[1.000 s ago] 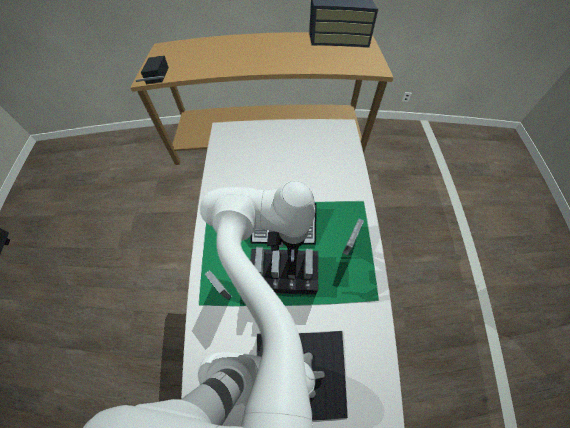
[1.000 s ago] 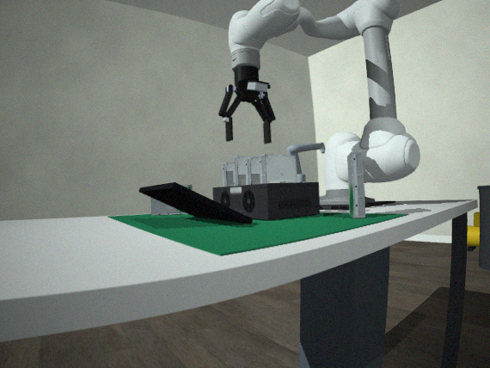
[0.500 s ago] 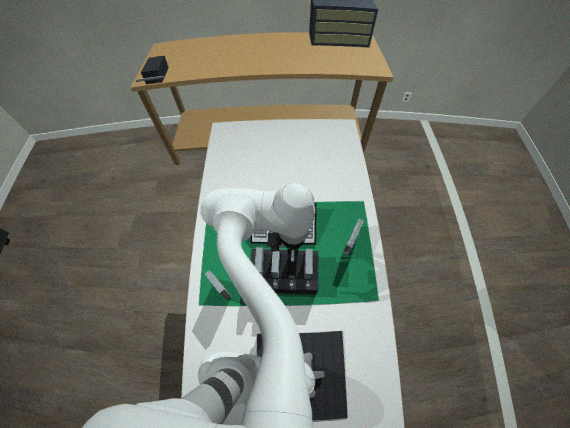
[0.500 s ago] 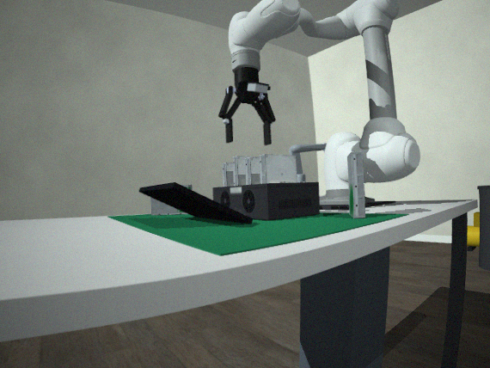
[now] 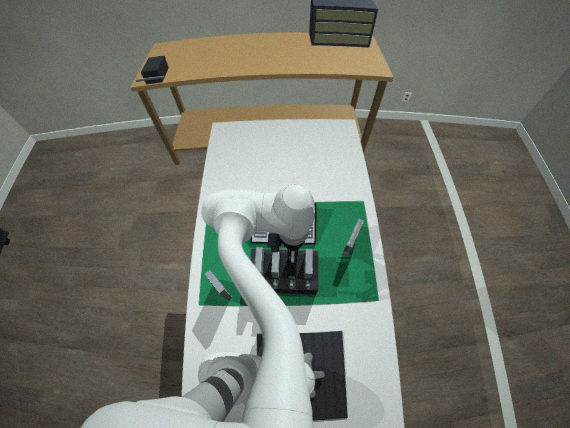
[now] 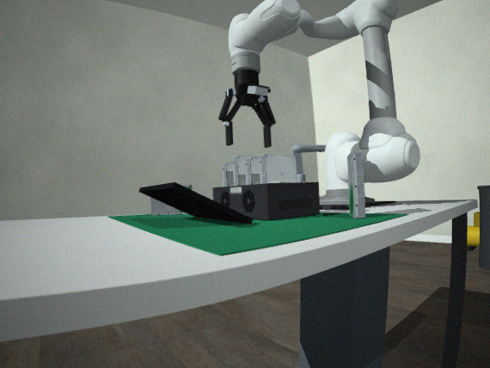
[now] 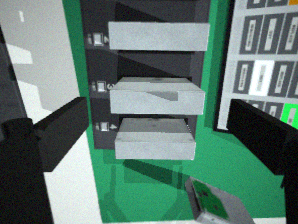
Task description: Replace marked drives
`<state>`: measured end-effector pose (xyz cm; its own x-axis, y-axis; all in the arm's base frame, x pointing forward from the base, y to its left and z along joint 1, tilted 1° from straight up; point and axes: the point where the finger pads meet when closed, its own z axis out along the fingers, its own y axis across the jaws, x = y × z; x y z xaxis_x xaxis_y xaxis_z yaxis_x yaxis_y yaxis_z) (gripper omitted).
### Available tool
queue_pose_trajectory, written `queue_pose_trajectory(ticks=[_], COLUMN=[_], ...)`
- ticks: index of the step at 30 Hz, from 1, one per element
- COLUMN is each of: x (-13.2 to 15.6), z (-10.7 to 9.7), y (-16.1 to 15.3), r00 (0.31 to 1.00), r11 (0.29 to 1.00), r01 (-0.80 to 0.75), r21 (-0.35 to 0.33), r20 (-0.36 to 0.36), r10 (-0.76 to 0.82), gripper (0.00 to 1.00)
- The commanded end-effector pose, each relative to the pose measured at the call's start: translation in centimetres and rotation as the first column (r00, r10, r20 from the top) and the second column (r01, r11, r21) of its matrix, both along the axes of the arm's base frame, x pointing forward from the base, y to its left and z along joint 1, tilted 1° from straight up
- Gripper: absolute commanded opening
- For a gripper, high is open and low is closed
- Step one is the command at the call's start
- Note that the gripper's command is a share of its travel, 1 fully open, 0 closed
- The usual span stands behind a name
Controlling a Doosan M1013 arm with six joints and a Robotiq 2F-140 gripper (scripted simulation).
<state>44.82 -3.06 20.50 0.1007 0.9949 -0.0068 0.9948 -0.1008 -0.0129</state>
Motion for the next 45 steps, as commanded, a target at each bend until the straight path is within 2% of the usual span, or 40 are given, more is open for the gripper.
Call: queue_pose_trajectory(ticks=[1,45], x=[0.03,0.02], z=[-0.15,-0.82], y=[-0.01,-0.04], r00=[1.000,1.000], r11=[1.000,1.000], r01=[0.000,0.000], r21=[0.000,0.000], r20=[0.001,0.001], r10=[0.000,0.000], gripper=[0.89,0.89])
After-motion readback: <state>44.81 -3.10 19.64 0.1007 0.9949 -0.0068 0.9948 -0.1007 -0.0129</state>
